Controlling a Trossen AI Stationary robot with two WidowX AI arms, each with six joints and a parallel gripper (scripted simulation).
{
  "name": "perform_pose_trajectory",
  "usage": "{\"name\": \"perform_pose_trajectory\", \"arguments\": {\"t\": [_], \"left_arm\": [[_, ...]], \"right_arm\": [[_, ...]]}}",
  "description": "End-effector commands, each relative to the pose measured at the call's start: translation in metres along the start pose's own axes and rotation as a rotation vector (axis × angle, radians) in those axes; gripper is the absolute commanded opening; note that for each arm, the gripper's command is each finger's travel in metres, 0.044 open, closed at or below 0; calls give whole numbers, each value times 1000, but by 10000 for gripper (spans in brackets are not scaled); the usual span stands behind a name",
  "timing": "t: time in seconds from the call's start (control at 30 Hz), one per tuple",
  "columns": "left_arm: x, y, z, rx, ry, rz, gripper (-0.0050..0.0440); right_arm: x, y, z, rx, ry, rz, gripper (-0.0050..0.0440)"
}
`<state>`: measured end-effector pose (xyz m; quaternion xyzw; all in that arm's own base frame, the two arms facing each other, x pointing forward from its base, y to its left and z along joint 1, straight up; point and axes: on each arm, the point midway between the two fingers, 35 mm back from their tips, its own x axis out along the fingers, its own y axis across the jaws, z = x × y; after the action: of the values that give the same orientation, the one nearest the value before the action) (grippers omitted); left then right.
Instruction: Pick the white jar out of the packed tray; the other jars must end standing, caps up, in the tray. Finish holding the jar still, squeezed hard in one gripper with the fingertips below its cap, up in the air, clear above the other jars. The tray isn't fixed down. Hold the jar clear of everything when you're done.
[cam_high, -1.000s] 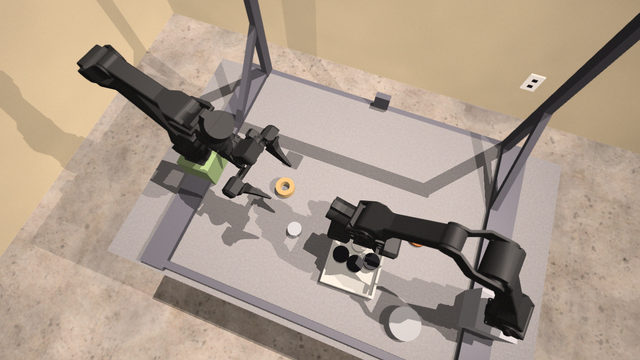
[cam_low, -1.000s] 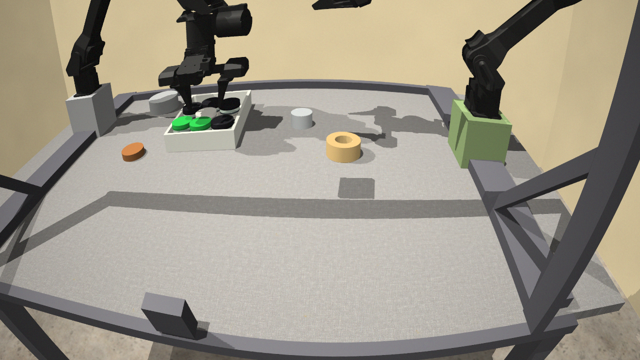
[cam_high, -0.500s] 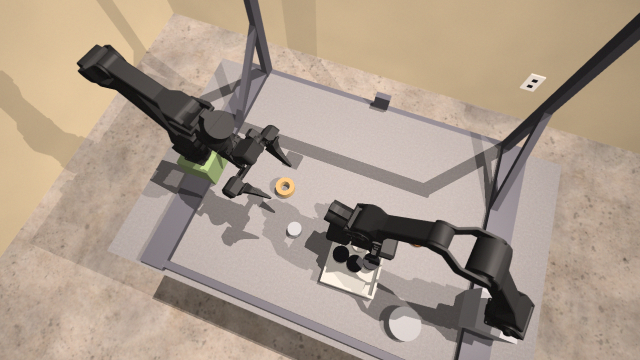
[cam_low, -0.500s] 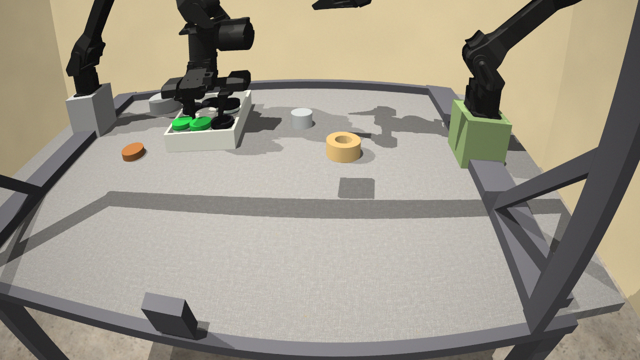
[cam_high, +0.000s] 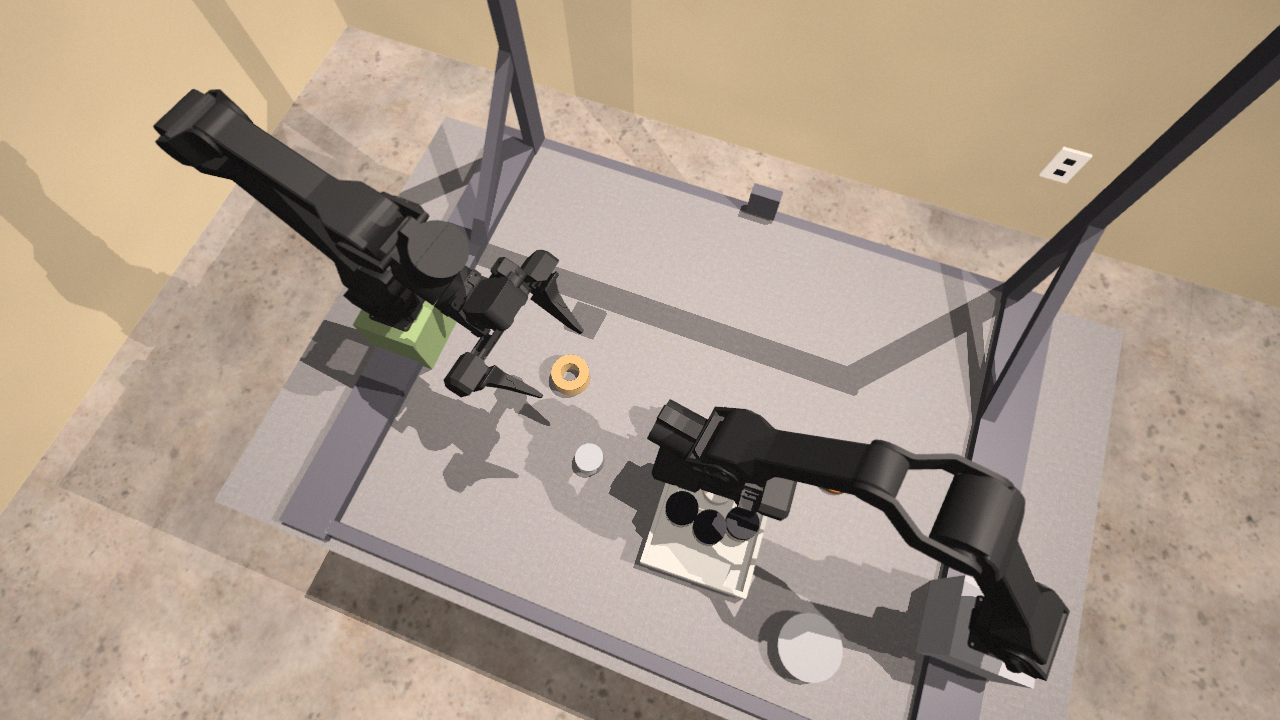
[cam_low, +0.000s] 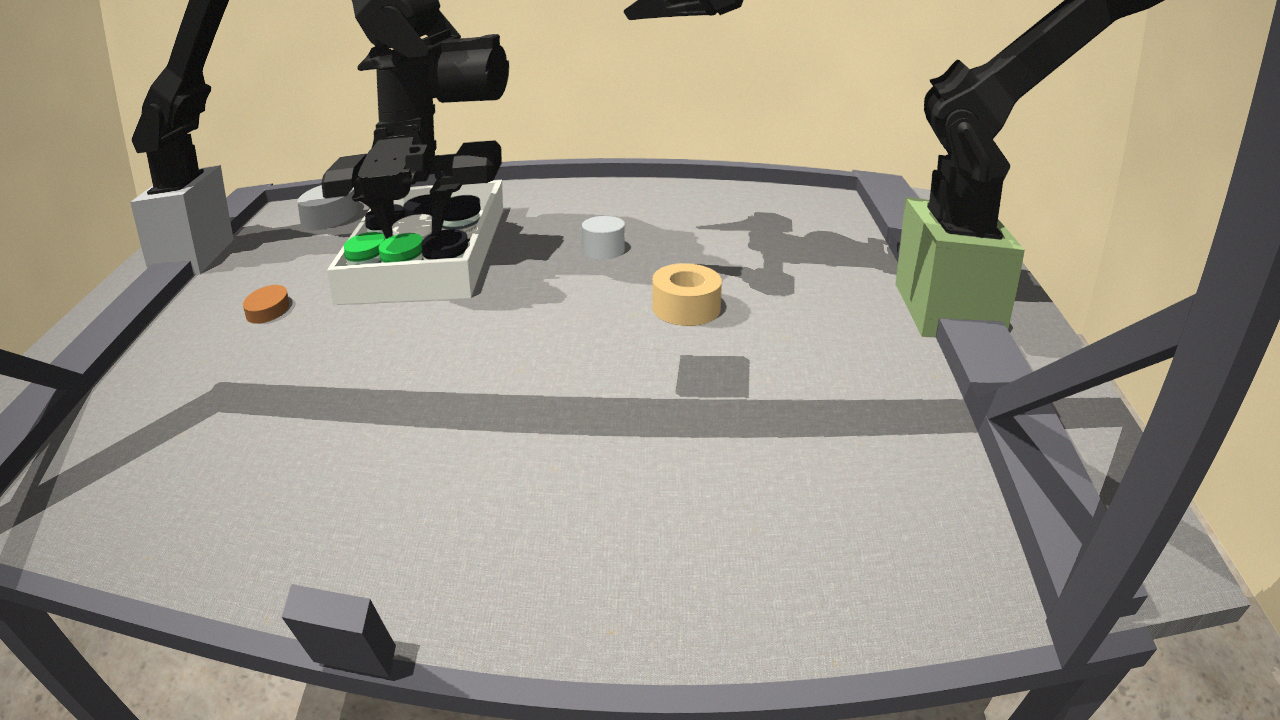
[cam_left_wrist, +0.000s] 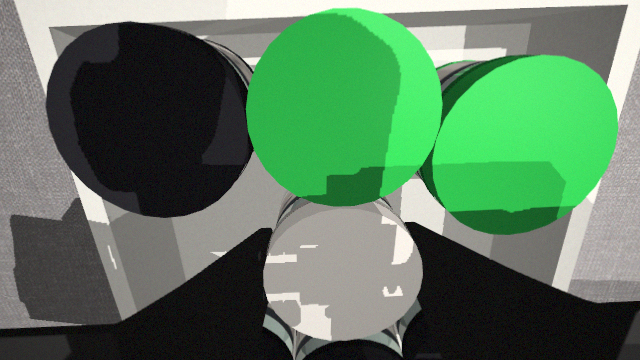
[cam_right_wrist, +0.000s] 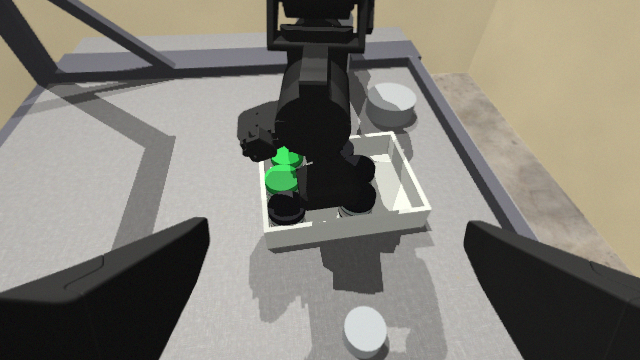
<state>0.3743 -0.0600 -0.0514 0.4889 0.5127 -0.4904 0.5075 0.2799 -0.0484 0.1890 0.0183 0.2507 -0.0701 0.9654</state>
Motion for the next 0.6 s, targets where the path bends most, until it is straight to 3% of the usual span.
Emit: {"name": "perform_pose_trajectory", "arguments": {"t": [0.0,0.07,0.2,0.27,0.4,0.57], "left_arm": [[-11,8,1,-1,-10,36,195],[-11,8,1,-1,-10,36,182],[-27,13,1,-2,-14,60,86],[-27,13,1,-2,-14,60,86],[-57,12,1,-2,-14,60,0],[-107,9,0,-2,-15,60,-2]], "right_arm": [[-3,-1,7,0,-23,-4,440],[-3,-1,7,0,-23,-4,440],[-3,-1,7,0,-23,-4,440],[-3,-1,7,0,-23,-4,440],[-3,-1,7,0,-23,-4,440],[-3,-1,7,0,-23,-4,440]]}}
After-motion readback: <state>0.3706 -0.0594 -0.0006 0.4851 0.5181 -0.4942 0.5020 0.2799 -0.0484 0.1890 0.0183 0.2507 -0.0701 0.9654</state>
